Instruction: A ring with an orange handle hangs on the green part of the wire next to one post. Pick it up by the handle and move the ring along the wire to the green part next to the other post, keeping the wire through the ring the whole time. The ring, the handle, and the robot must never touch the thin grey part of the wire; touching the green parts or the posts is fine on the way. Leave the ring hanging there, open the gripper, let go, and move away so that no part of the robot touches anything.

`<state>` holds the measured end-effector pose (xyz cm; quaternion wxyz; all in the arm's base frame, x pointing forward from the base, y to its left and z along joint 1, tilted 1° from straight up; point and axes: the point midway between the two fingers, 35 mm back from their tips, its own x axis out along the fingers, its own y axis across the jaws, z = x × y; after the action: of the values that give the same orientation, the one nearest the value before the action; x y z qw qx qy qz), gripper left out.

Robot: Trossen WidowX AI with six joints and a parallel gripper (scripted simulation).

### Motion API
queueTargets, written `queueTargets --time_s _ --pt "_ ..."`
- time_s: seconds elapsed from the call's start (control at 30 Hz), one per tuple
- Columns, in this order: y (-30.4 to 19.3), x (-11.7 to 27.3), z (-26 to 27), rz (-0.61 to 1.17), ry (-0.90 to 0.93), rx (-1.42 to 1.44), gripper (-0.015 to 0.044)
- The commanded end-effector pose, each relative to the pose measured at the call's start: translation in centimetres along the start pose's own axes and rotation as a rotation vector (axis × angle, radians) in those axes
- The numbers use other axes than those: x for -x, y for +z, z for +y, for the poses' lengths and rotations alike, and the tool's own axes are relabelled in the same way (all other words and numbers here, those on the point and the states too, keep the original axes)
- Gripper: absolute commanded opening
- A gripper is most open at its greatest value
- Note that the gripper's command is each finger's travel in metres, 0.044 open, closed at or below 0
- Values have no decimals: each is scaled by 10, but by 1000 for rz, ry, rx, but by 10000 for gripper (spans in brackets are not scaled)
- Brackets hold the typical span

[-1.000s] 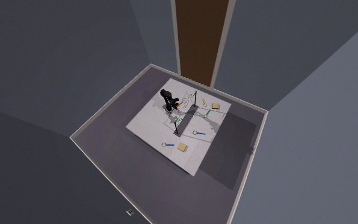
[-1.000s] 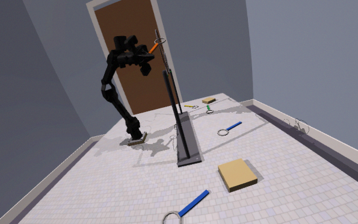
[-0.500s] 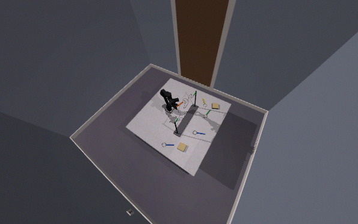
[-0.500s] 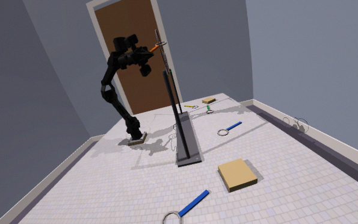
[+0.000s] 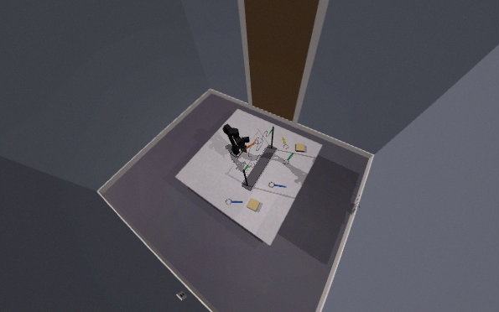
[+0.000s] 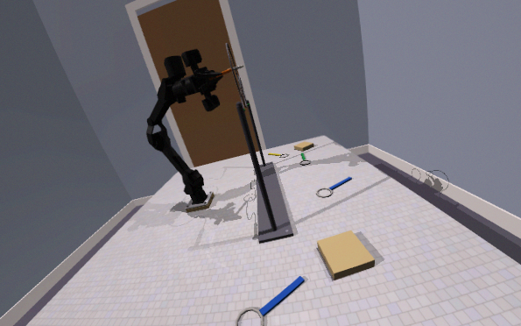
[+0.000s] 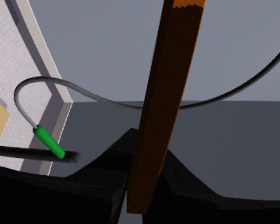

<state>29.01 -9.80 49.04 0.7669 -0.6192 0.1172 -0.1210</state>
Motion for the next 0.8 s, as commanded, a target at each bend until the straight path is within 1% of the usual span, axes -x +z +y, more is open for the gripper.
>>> queueTargets --time_s 0.0,0.77 --pt "-1 1 -2 3 -26 43 -150" --pt "1 1 -15 -12 -163 295 -150"
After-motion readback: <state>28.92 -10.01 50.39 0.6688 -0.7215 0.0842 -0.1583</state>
